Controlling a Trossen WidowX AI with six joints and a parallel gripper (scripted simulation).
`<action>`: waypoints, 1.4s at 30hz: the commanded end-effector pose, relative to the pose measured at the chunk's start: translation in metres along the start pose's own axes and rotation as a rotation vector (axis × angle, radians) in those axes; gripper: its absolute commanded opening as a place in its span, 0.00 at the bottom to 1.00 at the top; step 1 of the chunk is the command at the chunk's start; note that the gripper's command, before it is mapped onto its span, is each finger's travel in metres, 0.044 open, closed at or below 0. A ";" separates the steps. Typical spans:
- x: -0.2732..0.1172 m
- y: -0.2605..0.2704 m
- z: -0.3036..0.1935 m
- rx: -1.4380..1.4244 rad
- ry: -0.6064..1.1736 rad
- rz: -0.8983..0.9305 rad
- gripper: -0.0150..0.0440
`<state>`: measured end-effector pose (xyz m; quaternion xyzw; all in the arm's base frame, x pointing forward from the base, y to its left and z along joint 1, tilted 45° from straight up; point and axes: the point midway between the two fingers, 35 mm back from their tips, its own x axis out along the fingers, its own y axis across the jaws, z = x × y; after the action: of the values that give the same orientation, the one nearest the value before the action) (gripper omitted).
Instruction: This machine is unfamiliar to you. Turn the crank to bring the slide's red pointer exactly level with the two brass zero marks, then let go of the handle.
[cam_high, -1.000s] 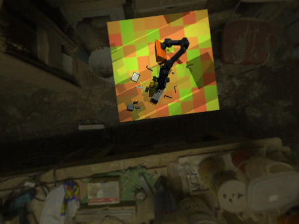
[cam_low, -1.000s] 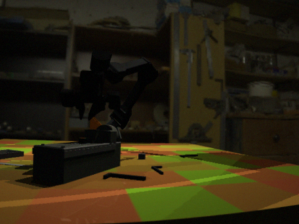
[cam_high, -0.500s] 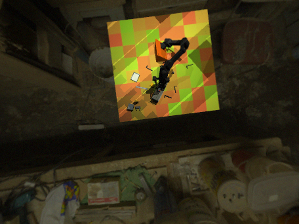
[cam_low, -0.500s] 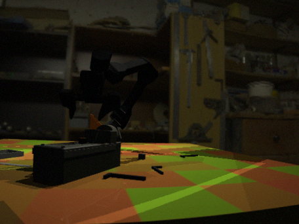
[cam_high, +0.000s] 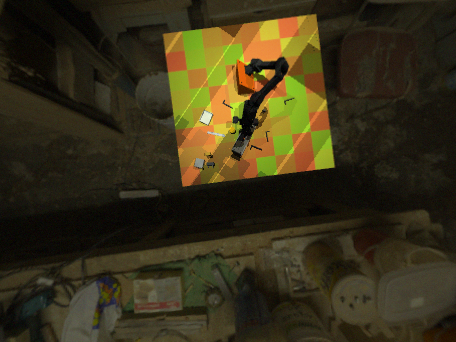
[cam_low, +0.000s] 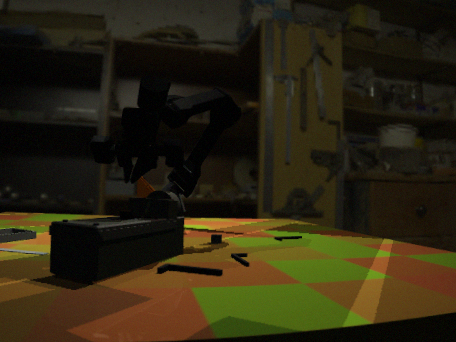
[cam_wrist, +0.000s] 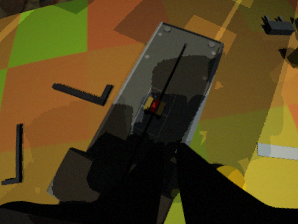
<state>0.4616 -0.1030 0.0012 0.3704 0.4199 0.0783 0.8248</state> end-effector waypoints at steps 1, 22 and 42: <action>0.000 0.000 0.000 0.000 0.000 0.000 0.25; 0.000 0.000 0.000 0.000 0.000 0.000 0.48; 0.000 0.000 0.000 0.000 0.000 0.000 0.69</action>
<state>0.4616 -0.1027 0.0012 0.3705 0.4200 0.0787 0.8247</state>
